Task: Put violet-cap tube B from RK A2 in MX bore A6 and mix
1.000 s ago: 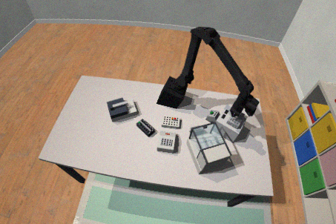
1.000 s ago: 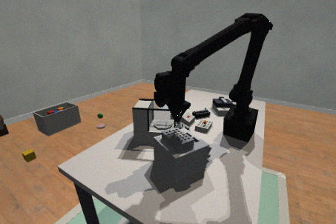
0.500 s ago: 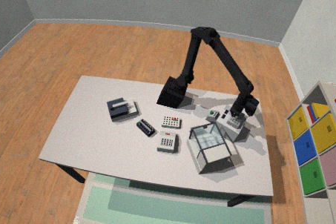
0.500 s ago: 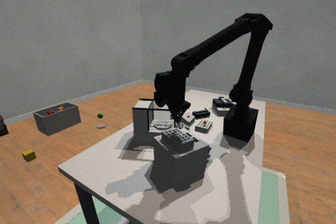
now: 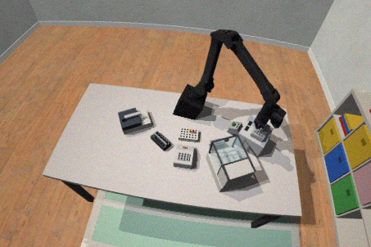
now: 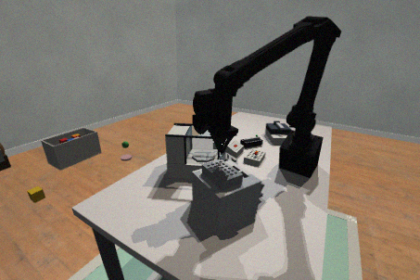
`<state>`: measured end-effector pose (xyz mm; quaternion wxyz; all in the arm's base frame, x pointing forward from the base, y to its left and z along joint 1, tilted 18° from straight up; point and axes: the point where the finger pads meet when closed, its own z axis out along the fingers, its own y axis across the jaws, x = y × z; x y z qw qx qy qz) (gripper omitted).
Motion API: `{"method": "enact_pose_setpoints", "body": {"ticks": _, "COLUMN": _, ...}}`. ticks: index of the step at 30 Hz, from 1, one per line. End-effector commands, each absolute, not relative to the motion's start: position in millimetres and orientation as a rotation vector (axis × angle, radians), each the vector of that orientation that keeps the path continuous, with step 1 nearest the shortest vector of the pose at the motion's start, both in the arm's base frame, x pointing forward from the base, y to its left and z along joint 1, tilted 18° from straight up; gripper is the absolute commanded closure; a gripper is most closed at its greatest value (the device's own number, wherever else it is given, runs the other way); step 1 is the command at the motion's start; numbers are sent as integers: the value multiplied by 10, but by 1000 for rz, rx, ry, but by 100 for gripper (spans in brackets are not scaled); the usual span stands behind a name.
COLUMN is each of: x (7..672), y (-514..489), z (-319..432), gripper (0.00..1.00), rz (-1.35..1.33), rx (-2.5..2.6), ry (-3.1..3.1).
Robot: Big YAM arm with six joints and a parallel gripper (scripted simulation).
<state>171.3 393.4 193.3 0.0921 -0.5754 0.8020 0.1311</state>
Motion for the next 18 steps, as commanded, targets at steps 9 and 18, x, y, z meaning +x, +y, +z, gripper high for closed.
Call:
{"method": "enact_pose_setpoints", "body": {"ticks": 9, "x": 1716, "y": 3995, "z": 1877, "gripper": 91, "rz": 390, "rx": -1710, "ry": 2382}}
{"method": "enact_pose_setpoints", "body": {"ticks": 18, "x": 1718, "y": 3990, "z": 1876, "gripper": 91, "rz": 390, "rx": -1709, "ry": 2382}}
